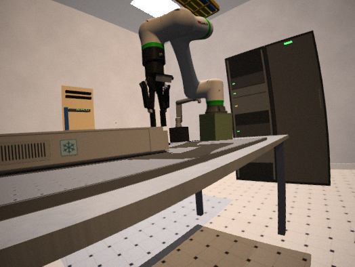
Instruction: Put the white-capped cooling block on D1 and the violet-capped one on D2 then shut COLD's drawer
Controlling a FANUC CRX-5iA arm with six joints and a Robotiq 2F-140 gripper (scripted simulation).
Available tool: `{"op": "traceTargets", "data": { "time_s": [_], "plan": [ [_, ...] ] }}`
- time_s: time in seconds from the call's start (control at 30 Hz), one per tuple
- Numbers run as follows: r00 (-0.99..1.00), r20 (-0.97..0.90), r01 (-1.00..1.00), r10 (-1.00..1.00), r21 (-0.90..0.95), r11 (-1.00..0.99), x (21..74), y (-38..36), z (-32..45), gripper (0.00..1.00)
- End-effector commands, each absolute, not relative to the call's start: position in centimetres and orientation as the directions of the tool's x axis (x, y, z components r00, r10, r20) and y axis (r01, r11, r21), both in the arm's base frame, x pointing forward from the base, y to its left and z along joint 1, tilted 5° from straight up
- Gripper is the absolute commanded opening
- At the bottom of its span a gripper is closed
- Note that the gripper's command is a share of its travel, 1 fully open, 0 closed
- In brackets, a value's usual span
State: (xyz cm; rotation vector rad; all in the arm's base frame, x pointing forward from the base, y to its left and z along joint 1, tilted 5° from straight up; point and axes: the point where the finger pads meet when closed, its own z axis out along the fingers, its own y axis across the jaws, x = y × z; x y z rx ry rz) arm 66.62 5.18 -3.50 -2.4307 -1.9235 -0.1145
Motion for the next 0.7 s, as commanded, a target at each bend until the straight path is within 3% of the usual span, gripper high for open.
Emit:
{"op": "traceTargets", "data": {
  "time_s": [0.0,0.67],
  "plan": [
    [0.228,0.083,0.973,0.97,0.017,-0.23,66.7,5.2,-3.8,0.34],
    [0.228,0.083,0.973,0.97,0.017,-0.23,66.8,5.4,-6.2,0.34]
  ]
}}
